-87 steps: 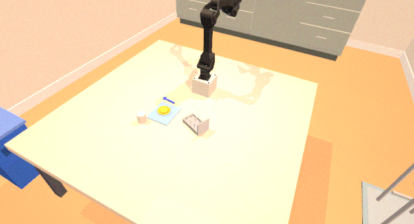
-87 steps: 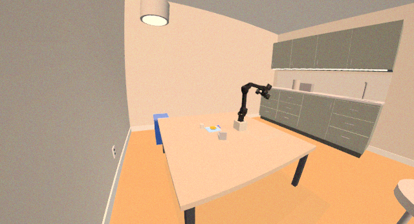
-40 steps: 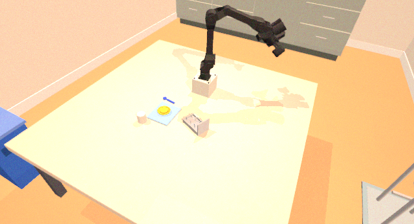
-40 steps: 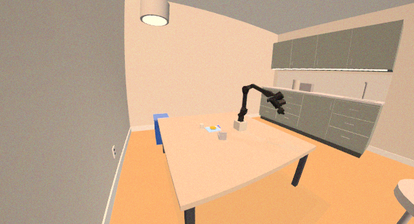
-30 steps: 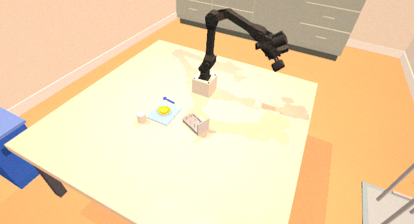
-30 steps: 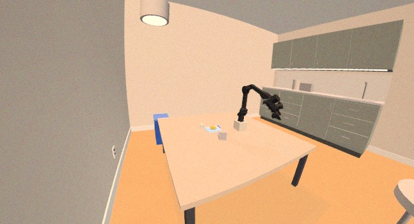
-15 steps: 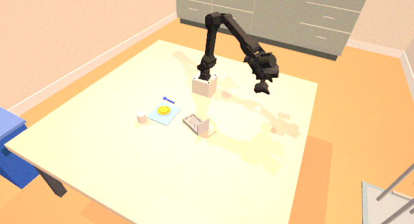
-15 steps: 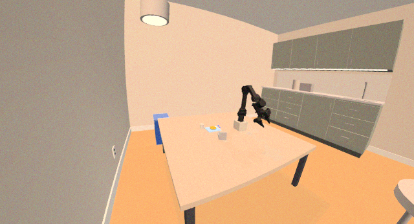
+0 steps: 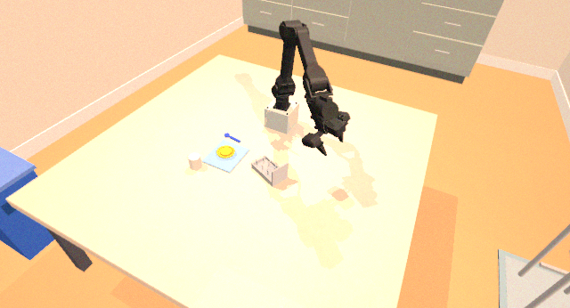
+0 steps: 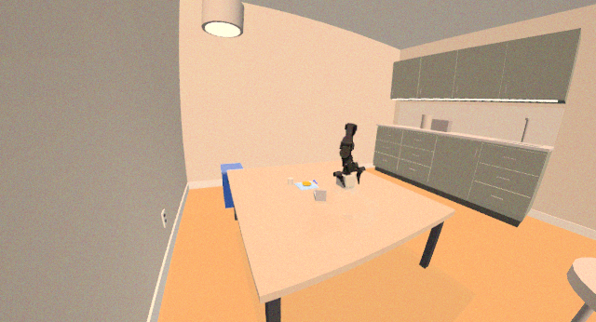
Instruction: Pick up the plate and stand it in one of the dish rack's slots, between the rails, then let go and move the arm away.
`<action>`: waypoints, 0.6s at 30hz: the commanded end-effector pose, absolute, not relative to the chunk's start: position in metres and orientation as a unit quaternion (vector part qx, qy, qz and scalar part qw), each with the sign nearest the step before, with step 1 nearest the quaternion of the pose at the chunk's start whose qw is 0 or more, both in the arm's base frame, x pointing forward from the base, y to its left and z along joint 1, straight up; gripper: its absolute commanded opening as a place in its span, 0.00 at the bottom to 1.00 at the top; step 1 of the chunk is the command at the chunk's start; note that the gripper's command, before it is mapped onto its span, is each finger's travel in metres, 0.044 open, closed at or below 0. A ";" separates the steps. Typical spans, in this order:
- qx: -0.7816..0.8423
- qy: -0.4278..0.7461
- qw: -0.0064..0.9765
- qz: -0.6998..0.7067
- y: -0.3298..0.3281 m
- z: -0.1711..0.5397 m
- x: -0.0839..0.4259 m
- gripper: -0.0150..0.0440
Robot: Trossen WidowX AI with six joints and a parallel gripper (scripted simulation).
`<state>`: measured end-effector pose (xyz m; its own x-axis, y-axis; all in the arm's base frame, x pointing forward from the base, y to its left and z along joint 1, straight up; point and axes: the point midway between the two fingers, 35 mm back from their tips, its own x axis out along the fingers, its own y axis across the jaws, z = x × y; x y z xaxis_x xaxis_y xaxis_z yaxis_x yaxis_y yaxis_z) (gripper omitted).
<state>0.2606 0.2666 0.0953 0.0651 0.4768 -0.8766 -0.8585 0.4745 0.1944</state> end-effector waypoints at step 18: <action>-0.097 0.616 0.756 0.200 0.063 0.046 0.338 0.93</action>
